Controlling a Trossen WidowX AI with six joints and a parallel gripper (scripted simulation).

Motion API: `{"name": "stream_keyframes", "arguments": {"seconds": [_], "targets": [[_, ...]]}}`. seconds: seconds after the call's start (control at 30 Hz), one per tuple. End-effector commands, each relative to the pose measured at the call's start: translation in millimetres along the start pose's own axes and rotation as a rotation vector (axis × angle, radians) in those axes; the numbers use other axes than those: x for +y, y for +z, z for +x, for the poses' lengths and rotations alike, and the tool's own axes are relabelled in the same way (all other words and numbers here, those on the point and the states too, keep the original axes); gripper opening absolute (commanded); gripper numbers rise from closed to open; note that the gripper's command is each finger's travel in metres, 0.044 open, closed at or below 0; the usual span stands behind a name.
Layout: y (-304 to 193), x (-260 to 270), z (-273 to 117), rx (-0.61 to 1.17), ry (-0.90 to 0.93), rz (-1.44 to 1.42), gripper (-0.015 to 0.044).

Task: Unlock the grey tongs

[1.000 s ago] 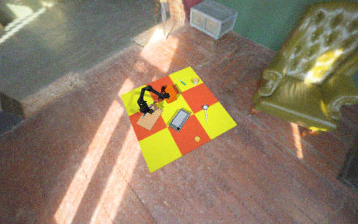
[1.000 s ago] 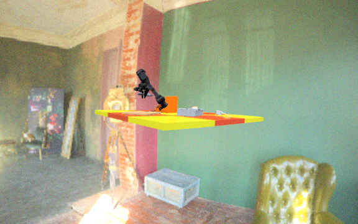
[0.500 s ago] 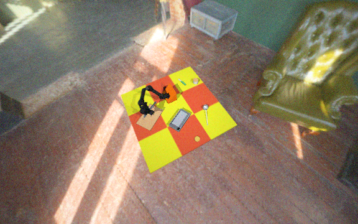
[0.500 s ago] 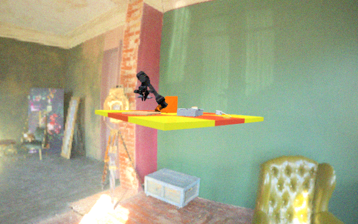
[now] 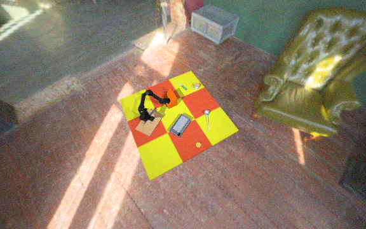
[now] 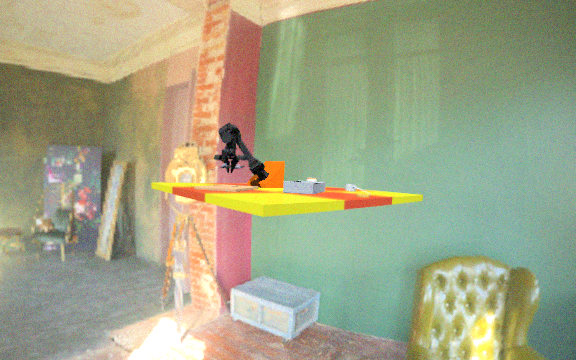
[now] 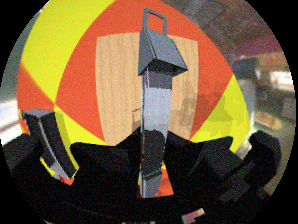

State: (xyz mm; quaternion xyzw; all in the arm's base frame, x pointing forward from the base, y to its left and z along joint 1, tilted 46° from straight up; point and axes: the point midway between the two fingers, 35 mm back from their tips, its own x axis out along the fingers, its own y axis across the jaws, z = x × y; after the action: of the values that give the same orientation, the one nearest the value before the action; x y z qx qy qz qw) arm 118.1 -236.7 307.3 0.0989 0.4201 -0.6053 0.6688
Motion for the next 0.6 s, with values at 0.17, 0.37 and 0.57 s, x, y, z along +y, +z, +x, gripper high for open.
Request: {"name": "stream_keyframes", "arguments": {"seconds": [0.17, 0.37, 0.57], "targets": [[-2, -1, 15, 0.007, -0.001, -0.015, -0.015], [-2, -2, 24, 0.009, -0.005, -0.02, -0.015], [-3, -4, 33, 0.011, -0.008, -0.026, -0.015]]}}
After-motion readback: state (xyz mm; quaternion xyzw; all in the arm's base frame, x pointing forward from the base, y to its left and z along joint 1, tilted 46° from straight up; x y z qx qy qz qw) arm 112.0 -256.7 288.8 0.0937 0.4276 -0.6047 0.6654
